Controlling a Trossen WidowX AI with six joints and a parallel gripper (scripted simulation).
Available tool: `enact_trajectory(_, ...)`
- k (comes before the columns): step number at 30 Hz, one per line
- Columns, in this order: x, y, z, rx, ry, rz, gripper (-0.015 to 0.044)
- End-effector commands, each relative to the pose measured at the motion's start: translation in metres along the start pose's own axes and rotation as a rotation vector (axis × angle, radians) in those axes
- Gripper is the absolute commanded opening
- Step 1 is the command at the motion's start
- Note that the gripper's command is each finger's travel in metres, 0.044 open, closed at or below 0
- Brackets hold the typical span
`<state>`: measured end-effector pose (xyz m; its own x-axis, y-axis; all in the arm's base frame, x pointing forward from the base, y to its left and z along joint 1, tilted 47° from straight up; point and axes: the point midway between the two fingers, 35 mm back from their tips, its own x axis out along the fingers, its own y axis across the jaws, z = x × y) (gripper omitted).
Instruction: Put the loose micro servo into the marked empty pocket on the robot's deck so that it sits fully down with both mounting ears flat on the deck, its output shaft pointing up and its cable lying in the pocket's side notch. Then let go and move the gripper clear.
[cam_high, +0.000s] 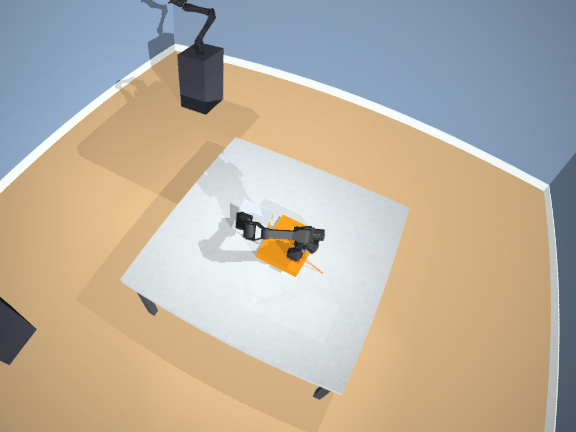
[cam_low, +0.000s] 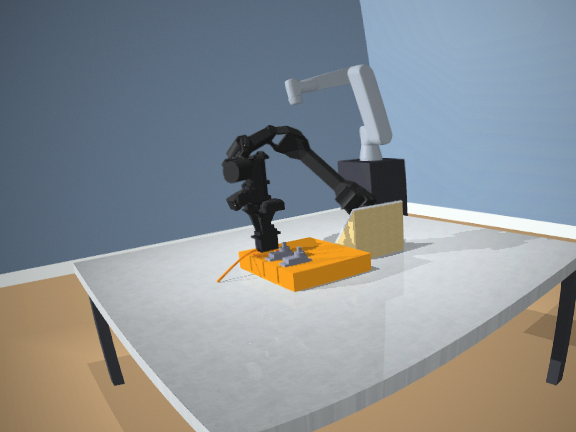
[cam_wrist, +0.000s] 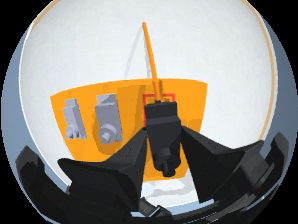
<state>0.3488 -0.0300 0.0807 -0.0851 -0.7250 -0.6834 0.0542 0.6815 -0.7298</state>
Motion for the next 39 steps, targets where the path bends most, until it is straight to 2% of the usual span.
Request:
enact_trajectory(1,-0.001,0.0008,0.0008,-0.004,-0.01,-0.001,0.0)
enact_trajectory(15,-0.0009,0.0008,0.0008,0.11,-0.01,-0.001,0.0)
enact_trajectory(39,0.0072,-0.0005,0.0017,0.11,-0.011,-0.001,0.0)
